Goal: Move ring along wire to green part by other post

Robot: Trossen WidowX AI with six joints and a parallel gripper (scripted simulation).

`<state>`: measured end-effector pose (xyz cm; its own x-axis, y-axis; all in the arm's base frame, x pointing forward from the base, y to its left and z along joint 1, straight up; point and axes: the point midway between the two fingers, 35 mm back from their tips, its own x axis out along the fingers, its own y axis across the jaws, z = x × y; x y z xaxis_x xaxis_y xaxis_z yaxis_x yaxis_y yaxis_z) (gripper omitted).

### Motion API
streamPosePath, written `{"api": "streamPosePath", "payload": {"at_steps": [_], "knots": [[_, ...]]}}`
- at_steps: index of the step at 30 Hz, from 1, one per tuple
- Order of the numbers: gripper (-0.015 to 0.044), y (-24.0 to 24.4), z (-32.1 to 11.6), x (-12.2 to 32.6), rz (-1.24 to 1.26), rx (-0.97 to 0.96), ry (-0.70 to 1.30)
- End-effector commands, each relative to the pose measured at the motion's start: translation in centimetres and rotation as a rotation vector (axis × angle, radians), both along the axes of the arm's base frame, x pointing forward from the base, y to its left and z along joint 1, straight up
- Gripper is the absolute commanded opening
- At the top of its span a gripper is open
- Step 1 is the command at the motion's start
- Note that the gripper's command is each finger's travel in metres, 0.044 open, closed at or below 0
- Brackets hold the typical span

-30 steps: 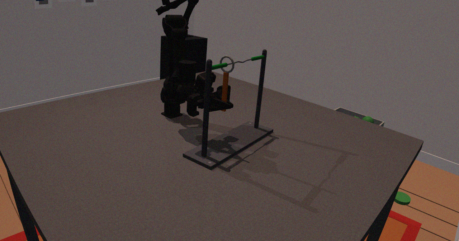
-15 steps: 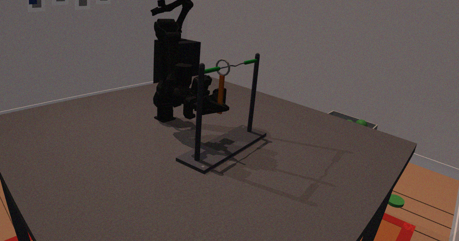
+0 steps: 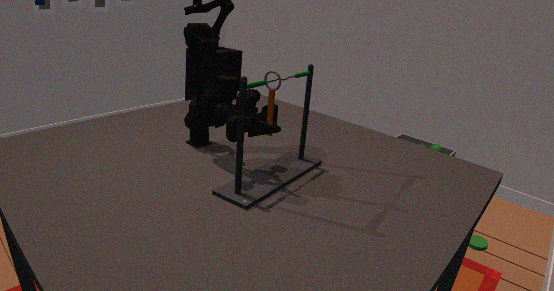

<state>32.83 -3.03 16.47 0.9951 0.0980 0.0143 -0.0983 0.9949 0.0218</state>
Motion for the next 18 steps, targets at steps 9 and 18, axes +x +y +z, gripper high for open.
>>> {"api": "streamPosePath", "payload": {"at_steps": [9,18], "knots": [[-0.015,1.3,0.0,-0.2,-0.024,0.01,0.004],[-0.015,1.5,0.1,-0.2,-0.019,-0.038,0.001]]}}
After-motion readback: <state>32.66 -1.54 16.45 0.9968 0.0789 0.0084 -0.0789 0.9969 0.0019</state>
